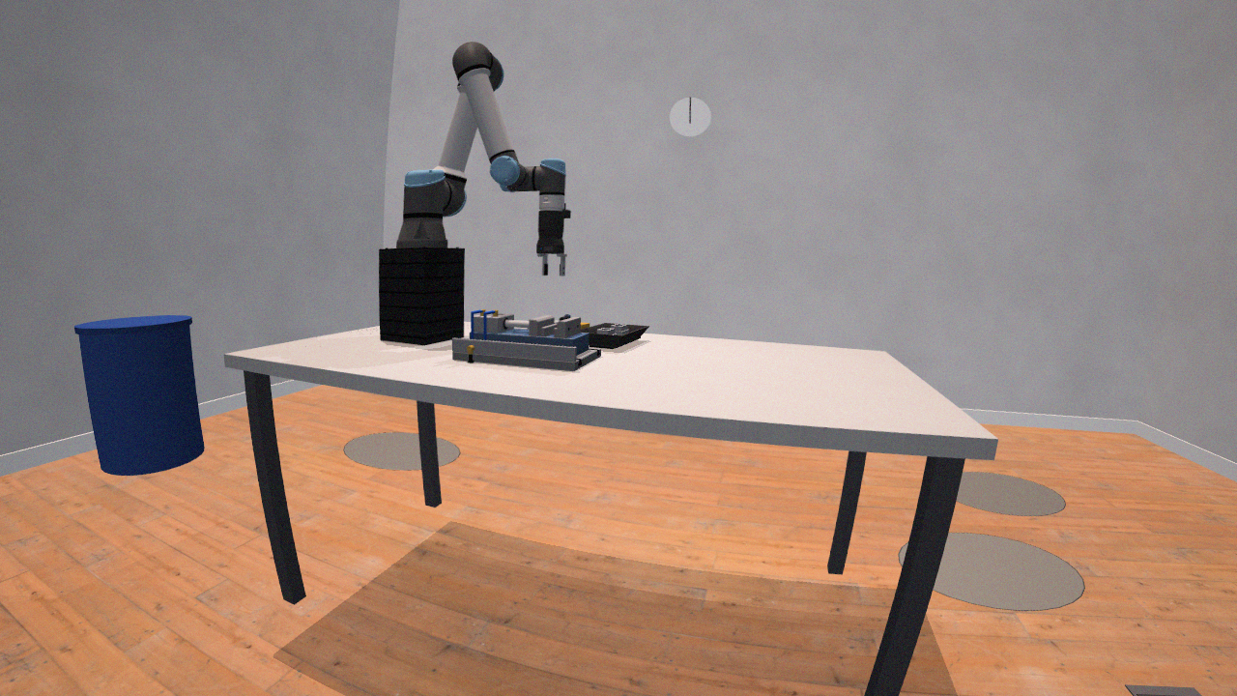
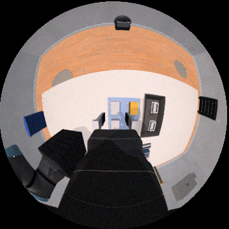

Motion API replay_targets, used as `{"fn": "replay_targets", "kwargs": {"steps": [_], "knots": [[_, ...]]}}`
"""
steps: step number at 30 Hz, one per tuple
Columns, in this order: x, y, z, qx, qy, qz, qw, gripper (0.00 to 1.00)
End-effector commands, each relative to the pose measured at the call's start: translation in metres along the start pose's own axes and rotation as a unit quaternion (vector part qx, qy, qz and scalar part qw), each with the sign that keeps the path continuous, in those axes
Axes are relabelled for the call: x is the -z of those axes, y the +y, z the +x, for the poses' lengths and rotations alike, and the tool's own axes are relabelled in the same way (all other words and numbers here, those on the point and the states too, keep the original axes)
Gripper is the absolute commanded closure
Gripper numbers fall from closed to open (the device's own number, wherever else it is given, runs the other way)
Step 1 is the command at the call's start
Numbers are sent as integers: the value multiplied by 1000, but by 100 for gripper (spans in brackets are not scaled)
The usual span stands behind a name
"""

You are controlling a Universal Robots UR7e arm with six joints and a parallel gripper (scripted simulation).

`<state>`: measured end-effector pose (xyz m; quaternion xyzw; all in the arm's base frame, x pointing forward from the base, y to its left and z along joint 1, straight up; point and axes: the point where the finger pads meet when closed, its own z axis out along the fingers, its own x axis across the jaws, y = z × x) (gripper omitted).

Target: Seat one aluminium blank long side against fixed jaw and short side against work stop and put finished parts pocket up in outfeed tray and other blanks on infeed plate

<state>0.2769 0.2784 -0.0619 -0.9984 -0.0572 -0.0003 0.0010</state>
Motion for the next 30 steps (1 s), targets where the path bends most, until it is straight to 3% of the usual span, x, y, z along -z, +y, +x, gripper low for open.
{"fn": "replay_targets", "kwargs": {"steps": [1, 18, 30], "knots": [[0, 0, -2, 0, 0, -1, 1000, 0], [-19, 1, -3, 0, -2, -1, 1000, 0], [-57, 0, -2, 0, -1, -1, 1000, 0]]}}
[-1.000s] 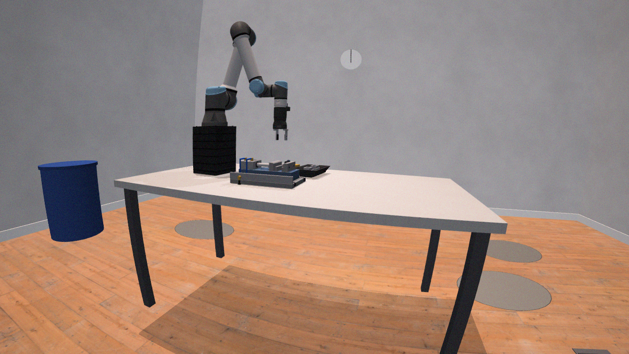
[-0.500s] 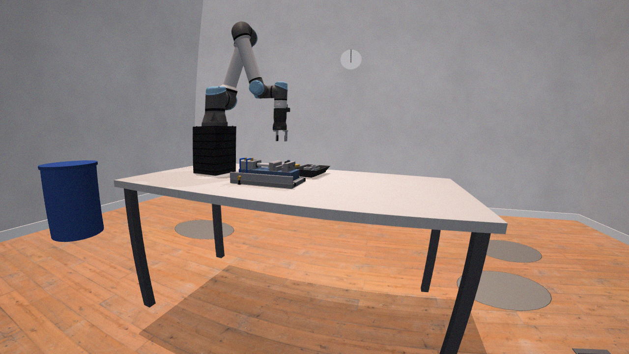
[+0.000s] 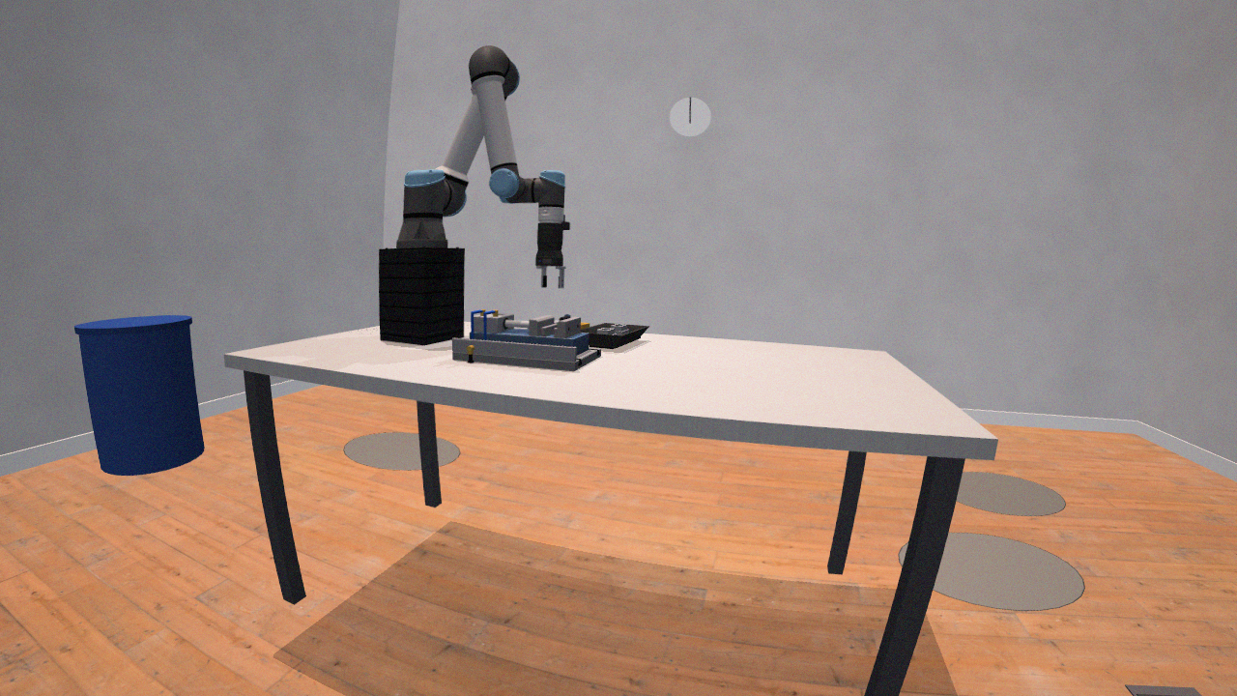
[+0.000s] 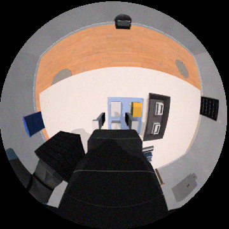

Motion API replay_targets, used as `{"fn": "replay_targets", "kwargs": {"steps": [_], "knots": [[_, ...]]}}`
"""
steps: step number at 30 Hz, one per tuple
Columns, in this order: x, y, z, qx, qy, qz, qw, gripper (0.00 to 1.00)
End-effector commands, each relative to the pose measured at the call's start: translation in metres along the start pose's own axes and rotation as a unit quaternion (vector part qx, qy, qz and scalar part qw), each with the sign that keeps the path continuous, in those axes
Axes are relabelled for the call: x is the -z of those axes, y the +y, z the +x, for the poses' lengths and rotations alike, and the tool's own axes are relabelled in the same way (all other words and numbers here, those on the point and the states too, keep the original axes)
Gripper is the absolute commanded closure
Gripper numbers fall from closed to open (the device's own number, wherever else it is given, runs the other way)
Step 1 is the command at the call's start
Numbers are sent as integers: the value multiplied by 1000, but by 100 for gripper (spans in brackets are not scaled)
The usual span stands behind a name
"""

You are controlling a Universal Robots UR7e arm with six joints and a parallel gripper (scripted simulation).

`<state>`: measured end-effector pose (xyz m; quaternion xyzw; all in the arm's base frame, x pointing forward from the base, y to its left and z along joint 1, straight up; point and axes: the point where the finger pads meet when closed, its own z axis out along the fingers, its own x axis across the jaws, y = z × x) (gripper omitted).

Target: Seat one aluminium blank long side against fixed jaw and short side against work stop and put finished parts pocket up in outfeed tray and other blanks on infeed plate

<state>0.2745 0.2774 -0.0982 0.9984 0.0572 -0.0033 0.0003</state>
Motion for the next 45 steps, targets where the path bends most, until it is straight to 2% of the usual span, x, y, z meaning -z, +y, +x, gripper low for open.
{"fn": "replay_targets", "kwargs": {"steps": [1, 3, 5, 20, 32, 45], "knots": [[-24, -1, 1, 0, 3, 1, 1000, 0], [-31, -1, 3, 0, 4, 1, 1000, 0], [-31, -1, 3, 0, 4, 1, 1000, 0], [-80, -2, 4, 0, 5, 1, 1000, 0], [-96, -2, 4, 0, 5, 1, 1000, 0], [-98, -1, 3, 0, 5, 1, 1000, 0]]}}
